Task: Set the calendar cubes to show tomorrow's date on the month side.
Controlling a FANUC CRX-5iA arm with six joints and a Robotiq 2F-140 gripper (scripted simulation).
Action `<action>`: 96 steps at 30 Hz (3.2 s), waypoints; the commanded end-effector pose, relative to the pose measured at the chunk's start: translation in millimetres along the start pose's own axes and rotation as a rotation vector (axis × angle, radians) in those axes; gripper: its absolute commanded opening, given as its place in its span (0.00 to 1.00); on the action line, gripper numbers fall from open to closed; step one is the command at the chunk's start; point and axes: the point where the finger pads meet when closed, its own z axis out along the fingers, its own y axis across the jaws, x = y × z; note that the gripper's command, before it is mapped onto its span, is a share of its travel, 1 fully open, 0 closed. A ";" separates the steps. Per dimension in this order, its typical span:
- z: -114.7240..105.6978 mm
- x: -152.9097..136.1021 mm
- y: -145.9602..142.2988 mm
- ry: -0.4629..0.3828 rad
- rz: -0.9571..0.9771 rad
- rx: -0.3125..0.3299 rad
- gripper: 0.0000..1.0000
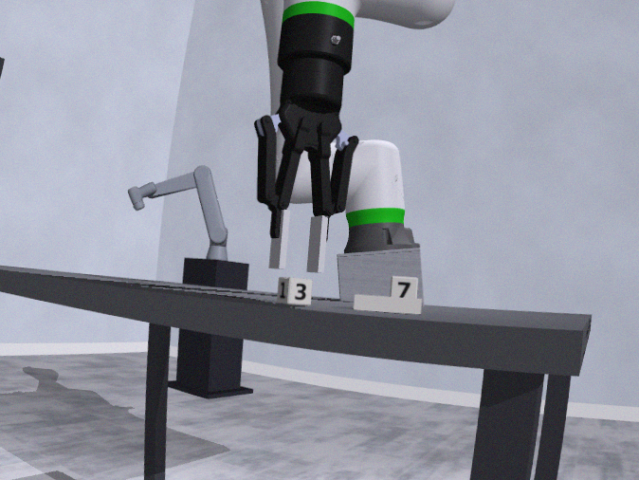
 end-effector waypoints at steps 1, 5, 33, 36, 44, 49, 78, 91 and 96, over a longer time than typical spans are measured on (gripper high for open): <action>-0.2 0.2 0.1 0.000 0.000 0.000 0.35; -0.2 0.2 0.1 0.000 0.000 0.000 0.35; -4.6 0.2 0.1 0.000 0.000 0.000 0.35; -11.8 0.2 0.1 0.000 0.000 0.000 0.35; -35.7 0.1 0.1 0.000 0.000 0.000 0.35; -40.5 0.1 0.1 0.000 0.000 0.000 0.35; -39.3 9.6 1.3 -0.415 -0.003 0.002 0.35; -37.9 14.6 1.0 -0.552 -0.001 -0.001 0.35; -36.5 16.7 2.4 -0.693 -0.003 -0.001 0.35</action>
